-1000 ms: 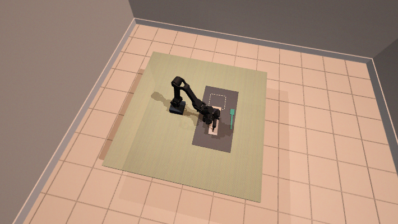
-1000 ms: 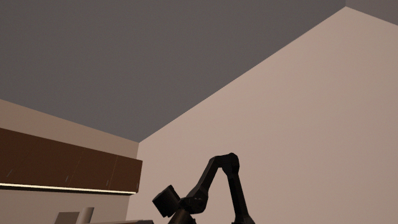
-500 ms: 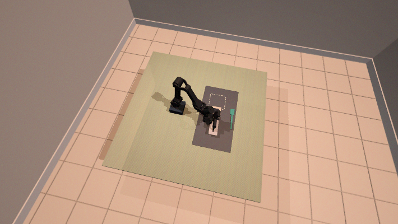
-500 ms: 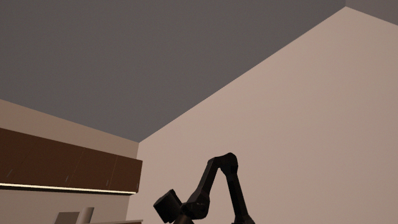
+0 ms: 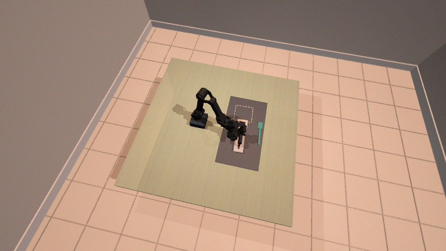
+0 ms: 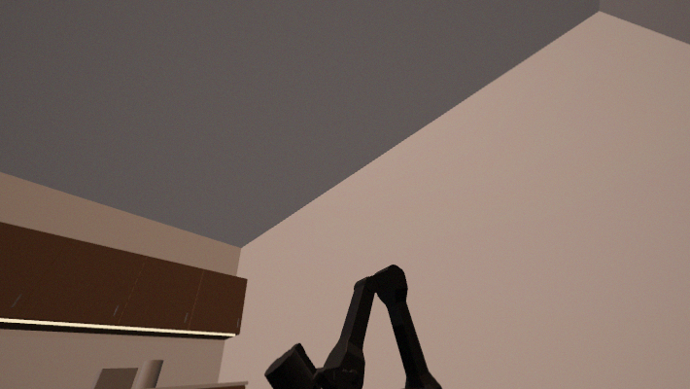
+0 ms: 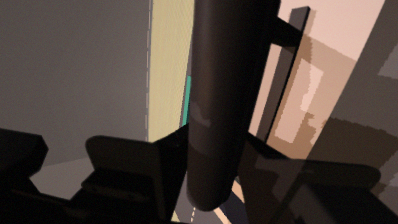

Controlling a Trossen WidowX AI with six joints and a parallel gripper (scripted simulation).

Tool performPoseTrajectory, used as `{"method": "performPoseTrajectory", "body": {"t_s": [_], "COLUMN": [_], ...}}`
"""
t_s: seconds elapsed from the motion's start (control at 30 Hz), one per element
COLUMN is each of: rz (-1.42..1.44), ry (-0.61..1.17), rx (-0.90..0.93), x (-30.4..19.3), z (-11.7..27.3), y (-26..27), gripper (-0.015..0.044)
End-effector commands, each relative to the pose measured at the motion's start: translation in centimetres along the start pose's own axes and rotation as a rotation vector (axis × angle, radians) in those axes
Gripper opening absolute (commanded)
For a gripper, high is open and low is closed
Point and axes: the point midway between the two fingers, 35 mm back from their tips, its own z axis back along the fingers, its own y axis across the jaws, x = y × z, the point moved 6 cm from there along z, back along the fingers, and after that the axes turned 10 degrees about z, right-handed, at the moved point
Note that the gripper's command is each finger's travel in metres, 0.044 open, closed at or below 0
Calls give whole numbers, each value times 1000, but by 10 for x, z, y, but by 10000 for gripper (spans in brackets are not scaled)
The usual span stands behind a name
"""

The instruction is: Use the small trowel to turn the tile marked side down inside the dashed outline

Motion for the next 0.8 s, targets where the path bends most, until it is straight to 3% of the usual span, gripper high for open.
{"method": "performPoseTrajectory", "body": {"t_s": [0.0,0.77], "rz": [-1,-4], "ry": [-8,-6], "rx": [9,8], "x": [0,-32], "z": [-2,-1], "y": [-1,8], "gripper": [0,0]}}
